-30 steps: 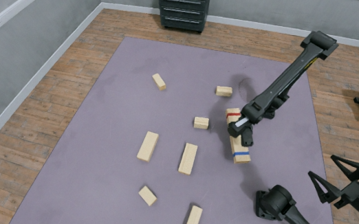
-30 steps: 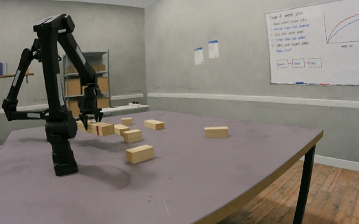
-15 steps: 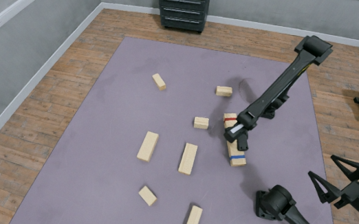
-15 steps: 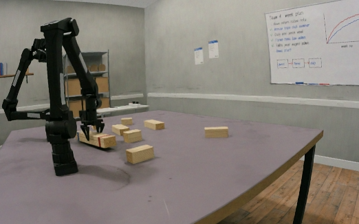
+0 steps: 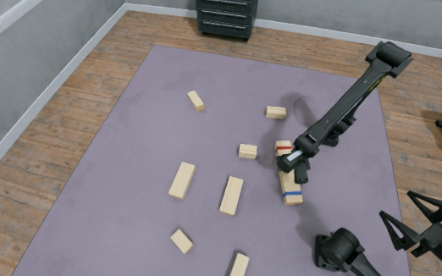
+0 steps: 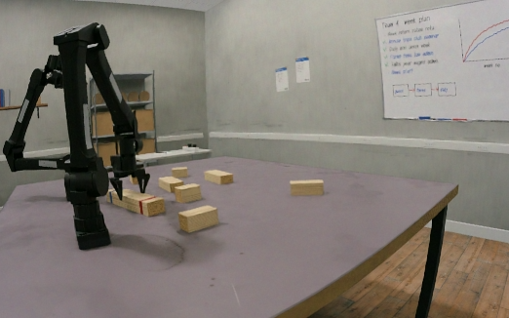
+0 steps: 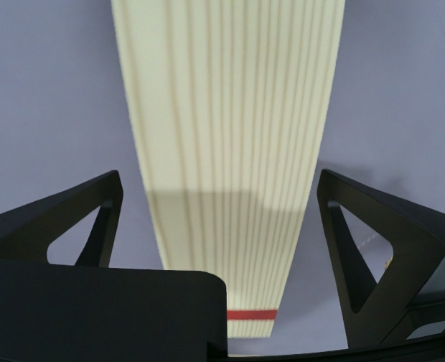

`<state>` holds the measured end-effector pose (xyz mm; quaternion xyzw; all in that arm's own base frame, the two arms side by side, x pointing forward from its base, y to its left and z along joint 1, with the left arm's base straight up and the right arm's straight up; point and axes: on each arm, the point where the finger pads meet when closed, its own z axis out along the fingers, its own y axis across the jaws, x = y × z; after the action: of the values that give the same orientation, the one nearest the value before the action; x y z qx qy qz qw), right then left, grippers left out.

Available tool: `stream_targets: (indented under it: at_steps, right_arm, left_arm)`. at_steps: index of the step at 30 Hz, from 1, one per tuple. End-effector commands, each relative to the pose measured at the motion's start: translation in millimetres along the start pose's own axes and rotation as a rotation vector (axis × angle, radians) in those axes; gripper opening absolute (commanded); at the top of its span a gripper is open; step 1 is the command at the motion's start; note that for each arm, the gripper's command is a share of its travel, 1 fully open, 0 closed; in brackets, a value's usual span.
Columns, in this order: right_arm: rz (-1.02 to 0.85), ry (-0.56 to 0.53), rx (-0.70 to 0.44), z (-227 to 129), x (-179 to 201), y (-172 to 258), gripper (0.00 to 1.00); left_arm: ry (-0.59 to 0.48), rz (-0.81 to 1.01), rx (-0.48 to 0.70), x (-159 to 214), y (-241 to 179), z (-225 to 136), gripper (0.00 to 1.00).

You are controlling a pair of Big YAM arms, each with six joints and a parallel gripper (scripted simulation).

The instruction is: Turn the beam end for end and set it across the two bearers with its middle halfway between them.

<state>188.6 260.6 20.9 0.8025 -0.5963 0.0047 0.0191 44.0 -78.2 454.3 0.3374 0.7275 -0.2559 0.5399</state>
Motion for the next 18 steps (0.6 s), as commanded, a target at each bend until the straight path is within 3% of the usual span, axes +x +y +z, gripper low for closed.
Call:
stream_targets:
  at_steps: [1,5,10,13,15,18]
  right_arm:
    - [-0.008,-0.043,0.056,-43.9,-14.0,-18.8,1.00]
    - [0.016,-0.047,0.060,-62.9,-14.0,-18.8,1.00]
    - [0.191,-0.097,0.102,-87.1,-3.6,-0.2,1.00]
    - [0.353,-0.198,0.174,-119.7,6.6,13.2,1.00]
    - [0.353,-0.198,0.174,-119.7,6.6,13.2,1.00]
    - [0.490,-0.313,0.238,-150.4,16.7,26.9,1.00]
  left_arm:
    - [-0.018,0.008,-0.010,-8.5,0.1,-4.8,1.00]
    - [-0.018,0.008,-0.010,-8.5,0.1,-4.8,1.00]
    - [-0.018,0.008,-0.010,-8.5,0.1,-4.8,1.00]
    - [-0.018,0.008,-0.010,-8.5,0.1,-4.8,1.00]
    - [-0.018,0.008,-0.010,-8.5,0.1,-4.8,1.00]
    - [0.012,0.021,-0.007,-9.1,3.5,10.9,0.96]
